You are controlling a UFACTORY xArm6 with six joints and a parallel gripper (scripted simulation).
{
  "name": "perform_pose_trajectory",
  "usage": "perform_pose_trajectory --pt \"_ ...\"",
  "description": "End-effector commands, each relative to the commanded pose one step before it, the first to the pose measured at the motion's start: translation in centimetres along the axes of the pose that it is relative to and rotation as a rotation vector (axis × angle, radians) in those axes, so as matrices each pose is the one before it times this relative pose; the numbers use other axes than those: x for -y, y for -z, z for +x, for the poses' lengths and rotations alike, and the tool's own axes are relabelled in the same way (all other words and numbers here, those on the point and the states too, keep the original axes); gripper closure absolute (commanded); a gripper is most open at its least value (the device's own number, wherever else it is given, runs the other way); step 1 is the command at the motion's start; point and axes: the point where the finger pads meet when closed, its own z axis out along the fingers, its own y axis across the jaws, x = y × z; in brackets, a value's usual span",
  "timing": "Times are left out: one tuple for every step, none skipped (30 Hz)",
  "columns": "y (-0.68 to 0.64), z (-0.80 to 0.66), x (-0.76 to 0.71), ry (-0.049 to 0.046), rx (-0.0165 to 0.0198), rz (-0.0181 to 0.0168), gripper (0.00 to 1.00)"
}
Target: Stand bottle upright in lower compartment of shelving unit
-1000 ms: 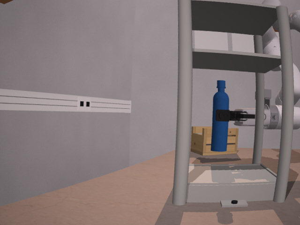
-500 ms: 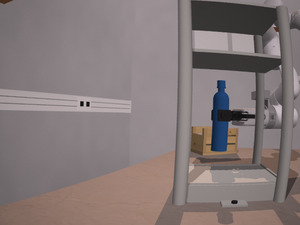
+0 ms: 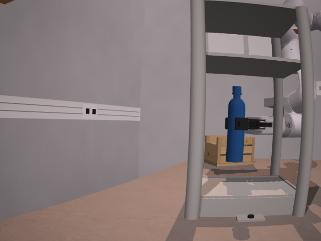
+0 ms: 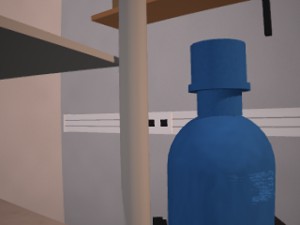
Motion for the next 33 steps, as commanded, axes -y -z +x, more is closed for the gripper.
perform_pose_trajectory --pt "-0.099 0.139 -0.005 -0.00110 -0.00522 0.05727 1.00" --pt "0.016 -0.013 -0.003 0.00031 0.00076 0.02094 1.00" --pt "0.027 -0.022 -0.009 0.00056 0.00128 0.01863 1.00" --pt "0.031 -0.025 -0.011 0.00065 0.00147 0.01516 1.00" --pt "0.027 -0.022 -0.011 0.00058 0.00131 0.01097 1.00" --pt "0.019 -0.015 -0.007 0.00040 0.00089 0.00662 1.00" --pt "0.008 -0.007 -0.003 0.00018 0.00040 0.00282 1.00" --pt "0.001 -0.001 -0.001 0.00003 0.00007 0.00046 1.00" --pt "-0.001 0.001 0.000 -0.00002 -0.00006 0.00047 1.00" --pt "-0.007 0.006 0.003 -0.00011 -0.00037 0.00291 1.00" --pt "-0.016 0.014 0.006 -0.00024 -0.00082 0.00680 1.00" --pt "-0.023 0.020 0.009 -0.00036 -0.00120 0.01124 1.00" --pt "-0.026 0.022 0.010 -0.00040 -0.00134 0.01547 1.00" --pt "-0.022 0.019 0.010 -0.00036 -0.00115 0.01889 1.00" --pt "-0.013 0.011 0.008 -0.00023 -0.00066 0.02108 1.00" --pt "0.000 0.000 0.000 0.00000 0.00000 0.00000 1.00" --pt "0.000 0.000 0.000 0.00000 0.00000 0.00000 1.00" --pt "0.000 0.000 0.005 -0.00006 0.00002 0.02180 1.00" --pt "0.013 -0.011 0.001 0.00011 0.00070 0.02096 1.00" --pt "0.023 -0.019 -0.002 0.00023 0.00119 0.01869 1.00" --pt "0.026 -0.022 -0.003 0.00027 0.00137 0.01523 1.00" --pt "0.023 -0.020 -0.004 0.00025 0.00122 0.01103 1.00" --pt "0.016 -0.014 -0.003 0.00017 0.00083 0.00666 1.00" --pt "0.007 -0.006 -0.001 0.00008 0.00037 0.00284 1.00" --pt "0.001 -0.001 0.000 0.00001 0.00006 0.00046 1.00" --pt "-0.001 0.001 0.000 0.00000 -0.00006 0.00047 1.00" --pt "-0.006 0.006 0.000 -0.00002 -0.00034 0.00288 1.00" --pt "-0.014 0.012 0.001 -0.00004 -0.00076 0.00674 1.00" --pt "-0.021 0.018 0.001 -0.00007 -0.00111 0.01115 1.00" --pt "-0.023 0.021 0.002 -0.00008 -0.00125 0.01536 1.00" --pt "-0.020 0.018 0.003 -0.00008 -0.00108 0.01879 1.00" --pt "-0.011 0.010 0.004 -0.00007 -0.00062 0.02102 1.00" --pt "0.000 0.000 0.000 0.00000 0.00000 0.00000 1.00"
